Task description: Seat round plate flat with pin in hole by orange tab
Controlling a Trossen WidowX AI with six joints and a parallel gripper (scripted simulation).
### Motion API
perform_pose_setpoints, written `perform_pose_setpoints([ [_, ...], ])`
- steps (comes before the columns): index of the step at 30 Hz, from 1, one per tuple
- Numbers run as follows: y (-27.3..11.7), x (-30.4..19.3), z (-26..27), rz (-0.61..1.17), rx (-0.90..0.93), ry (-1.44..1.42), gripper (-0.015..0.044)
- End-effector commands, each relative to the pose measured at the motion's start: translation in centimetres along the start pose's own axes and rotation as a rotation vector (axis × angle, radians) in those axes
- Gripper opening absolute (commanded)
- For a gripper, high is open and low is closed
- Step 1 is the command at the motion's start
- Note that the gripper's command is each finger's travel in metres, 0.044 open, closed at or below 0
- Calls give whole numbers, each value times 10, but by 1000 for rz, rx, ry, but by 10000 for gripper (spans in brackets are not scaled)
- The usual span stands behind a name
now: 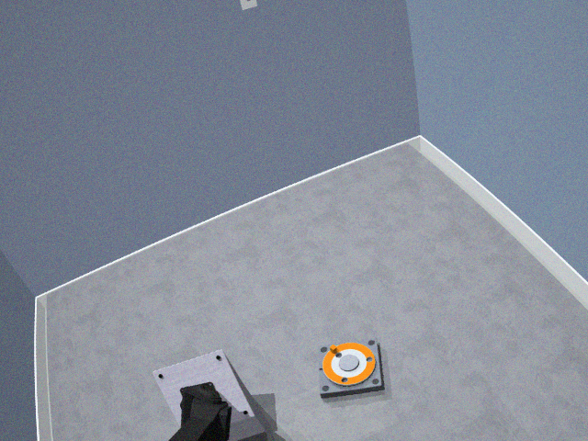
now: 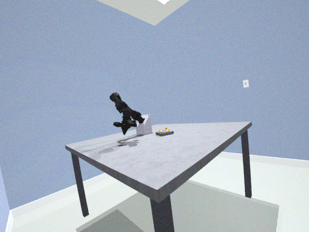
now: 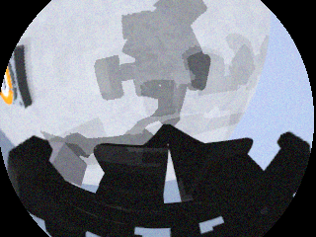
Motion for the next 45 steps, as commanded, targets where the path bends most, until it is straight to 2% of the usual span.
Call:
perform_pose_setpoints([
  [1, -14, 24, 21, -68, 5, -62, 0],
  [8, -37, 75, 68, -163, 52, -74, 0],
  [14, -78, 124, 163, -259, 126, -92, 0],
  [17, -87, 132, 187, -267, 139, -83, 0],
  [21, -111, 141, 260, -278, 163, -54, 0],
  [28, -126, 130, 341, -277, 161, -16, 0],
  [33, -126, 129, 344, -277, 161, -15, 0],
  [41, -84, 139, 351, -277, 159, -14, 0],
  [45, -80, 140, 351, -276, 158, -14, 0],
])
Point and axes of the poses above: the point midway between the two fingers, 35 mm back from their tips, its own y axis out along the fingers, its own z axis across the jaws, x = y × z, the point moved 7 cm from there along -y, back along the fingers, and after that the axes turned 7 degrees about -y, right-handed, at the moved point
